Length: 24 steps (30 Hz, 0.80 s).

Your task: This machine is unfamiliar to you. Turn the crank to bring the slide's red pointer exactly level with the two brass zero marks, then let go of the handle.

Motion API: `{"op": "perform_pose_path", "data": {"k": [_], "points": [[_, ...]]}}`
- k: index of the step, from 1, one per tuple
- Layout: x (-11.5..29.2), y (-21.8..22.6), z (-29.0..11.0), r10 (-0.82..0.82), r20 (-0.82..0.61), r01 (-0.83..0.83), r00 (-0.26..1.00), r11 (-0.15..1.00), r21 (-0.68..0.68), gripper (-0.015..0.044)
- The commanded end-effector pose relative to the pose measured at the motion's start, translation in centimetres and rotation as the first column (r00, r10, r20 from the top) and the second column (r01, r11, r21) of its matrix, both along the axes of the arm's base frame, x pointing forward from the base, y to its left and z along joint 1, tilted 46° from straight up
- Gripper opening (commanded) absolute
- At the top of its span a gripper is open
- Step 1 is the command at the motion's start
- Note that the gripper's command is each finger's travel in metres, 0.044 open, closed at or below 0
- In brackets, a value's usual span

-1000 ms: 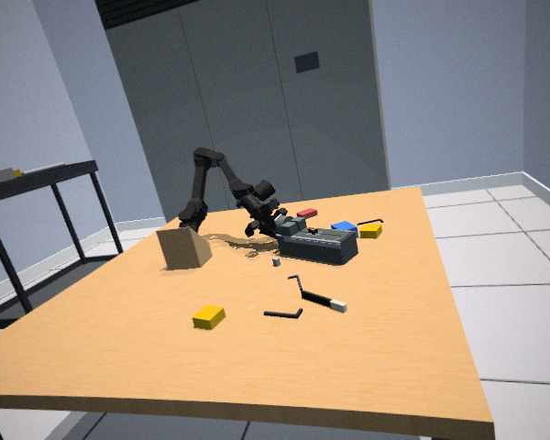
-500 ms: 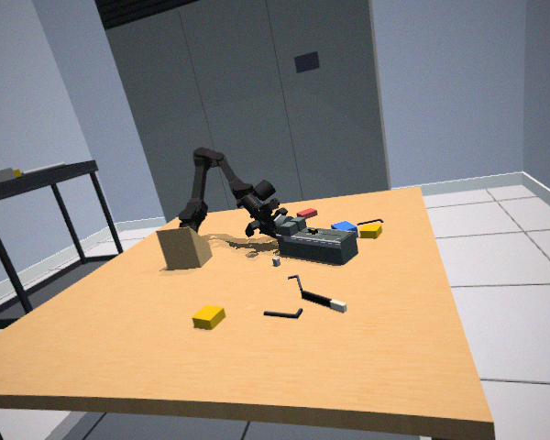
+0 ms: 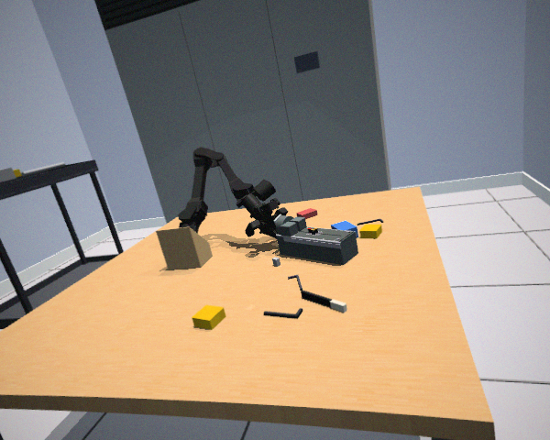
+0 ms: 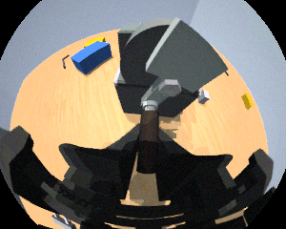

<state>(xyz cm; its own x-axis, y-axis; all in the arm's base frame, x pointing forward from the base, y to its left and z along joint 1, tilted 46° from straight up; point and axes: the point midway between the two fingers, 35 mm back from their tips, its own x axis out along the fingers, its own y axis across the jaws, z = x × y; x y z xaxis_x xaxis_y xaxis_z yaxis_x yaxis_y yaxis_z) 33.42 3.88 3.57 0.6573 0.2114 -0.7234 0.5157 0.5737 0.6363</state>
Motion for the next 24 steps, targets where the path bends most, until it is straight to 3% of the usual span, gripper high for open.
{"op": "perform_pose_path", "data": {"k": [1,24], "points": [[0.4,0.3,0.77,0.007,0.023,-0.008,1.0,1.0,0.008,0.0],[0.46,0.32,0.99,0.007,0.023,-0.008,1.0,1.0,0.008,0.0]]}}
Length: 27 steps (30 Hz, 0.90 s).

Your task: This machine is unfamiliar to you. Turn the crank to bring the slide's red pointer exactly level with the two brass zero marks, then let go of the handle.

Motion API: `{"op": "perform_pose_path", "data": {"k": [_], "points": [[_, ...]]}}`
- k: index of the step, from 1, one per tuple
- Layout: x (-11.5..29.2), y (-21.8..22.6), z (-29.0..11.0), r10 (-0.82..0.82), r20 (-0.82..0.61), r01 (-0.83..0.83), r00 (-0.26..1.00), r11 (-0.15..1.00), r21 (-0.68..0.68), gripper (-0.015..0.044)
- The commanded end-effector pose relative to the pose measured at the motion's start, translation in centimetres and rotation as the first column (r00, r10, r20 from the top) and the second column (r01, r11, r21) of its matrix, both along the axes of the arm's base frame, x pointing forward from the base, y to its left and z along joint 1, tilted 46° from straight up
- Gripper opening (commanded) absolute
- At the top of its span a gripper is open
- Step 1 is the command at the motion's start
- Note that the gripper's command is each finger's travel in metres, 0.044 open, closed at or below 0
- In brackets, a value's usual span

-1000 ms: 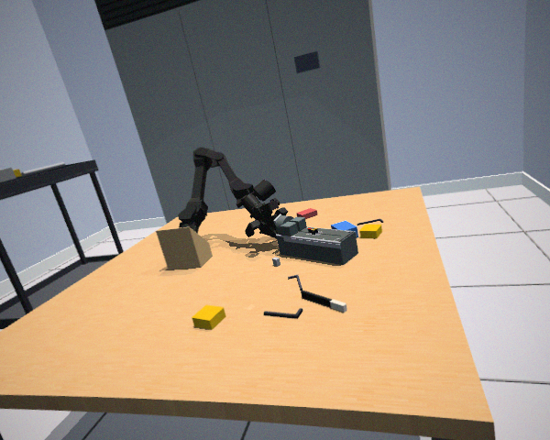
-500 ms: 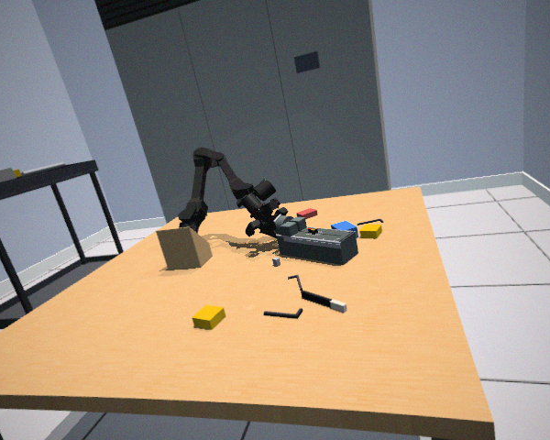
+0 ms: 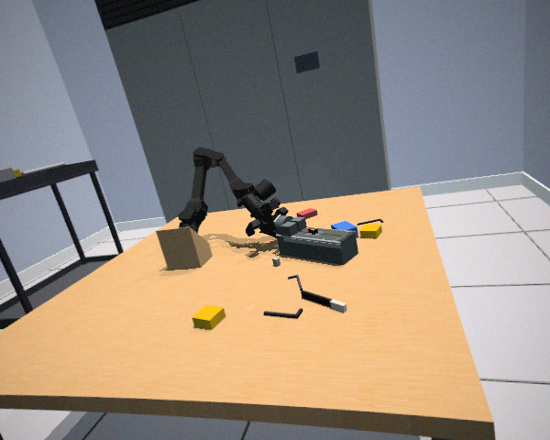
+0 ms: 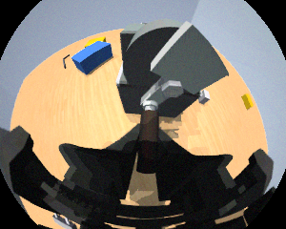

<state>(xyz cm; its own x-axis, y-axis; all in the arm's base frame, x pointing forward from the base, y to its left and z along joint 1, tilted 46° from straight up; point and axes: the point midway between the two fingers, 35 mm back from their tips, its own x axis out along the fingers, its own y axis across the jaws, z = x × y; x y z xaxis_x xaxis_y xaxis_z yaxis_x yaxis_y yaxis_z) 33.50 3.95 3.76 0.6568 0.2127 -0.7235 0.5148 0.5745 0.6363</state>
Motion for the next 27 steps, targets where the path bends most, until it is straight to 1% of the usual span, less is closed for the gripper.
{"op": "perform_pose_path", "data": {"k": [1,27], "points": [[0.38,0.25,0.81,0.006,0.023,-0.006,1.0,1.0,0.007,0.0],[0.49,0.22,1.22,0.006,0.024,-0.006,1.0,1.0,0.007,0.0]]}}
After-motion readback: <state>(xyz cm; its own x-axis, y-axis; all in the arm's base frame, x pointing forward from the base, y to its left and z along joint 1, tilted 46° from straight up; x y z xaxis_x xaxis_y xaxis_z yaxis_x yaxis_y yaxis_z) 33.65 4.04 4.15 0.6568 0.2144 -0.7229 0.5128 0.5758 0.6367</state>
